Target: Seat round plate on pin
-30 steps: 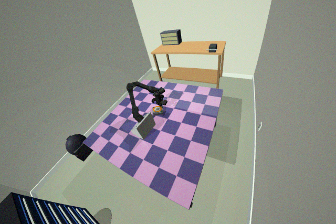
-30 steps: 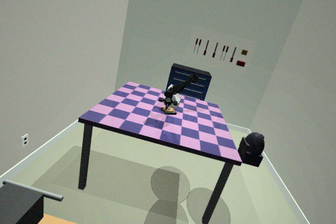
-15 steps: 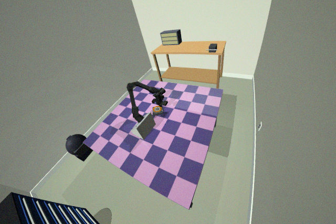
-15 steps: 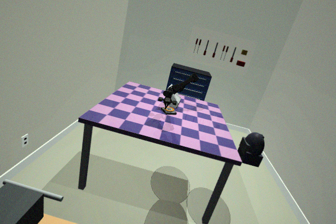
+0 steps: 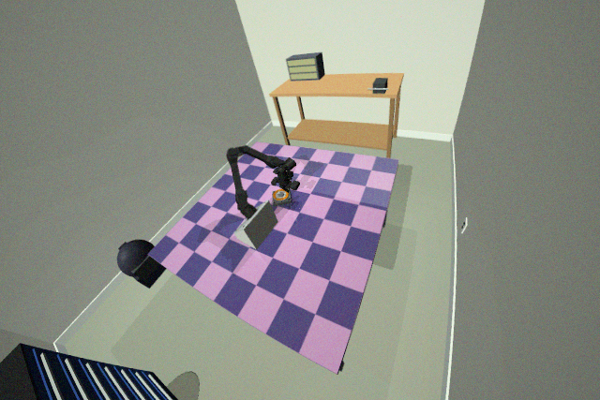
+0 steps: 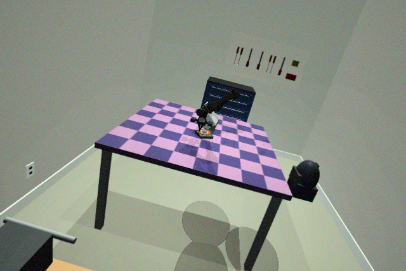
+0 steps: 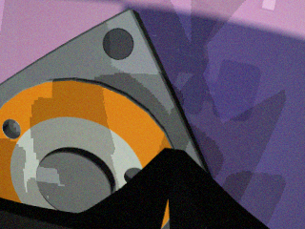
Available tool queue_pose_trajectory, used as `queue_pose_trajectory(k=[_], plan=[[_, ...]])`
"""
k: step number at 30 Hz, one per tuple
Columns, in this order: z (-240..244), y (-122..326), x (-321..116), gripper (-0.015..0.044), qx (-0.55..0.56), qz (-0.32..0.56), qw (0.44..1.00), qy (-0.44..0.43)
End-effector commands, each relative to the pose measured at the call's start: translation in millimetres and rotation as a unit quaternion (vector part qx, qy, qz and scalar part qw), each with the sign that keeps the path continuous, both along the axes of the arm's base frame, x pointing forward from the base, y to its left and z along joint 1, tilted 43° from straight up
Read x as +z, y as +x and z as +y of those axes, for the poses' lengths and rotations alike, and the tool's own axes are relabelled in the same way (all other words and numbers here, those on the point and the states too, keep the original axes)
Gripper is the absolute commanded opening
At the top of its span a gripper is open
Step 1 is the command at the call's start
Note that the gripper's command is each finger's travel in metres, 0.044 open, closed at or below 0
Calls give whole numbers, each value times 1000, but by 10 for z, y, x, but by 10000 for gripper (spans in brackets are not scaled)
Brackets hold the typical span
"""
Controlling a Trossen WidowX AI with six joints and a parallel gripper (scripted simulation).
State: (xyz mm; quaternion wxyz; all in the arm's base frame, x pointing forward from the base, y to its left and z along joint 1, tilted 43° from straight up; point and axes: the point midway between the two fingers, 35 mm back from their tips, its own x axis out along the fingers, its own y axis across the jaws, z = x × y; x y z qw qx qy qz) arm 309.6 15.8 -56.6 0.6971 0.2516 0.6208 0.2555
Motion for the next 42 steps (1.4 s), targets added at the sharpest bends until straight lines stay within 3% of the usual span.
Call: queue_pose_trajectory(k=[1,42], plan=[[6,-73,-34,0,2,8,1000,0],[-25,-354,-79,0,2,9,1000,0]])
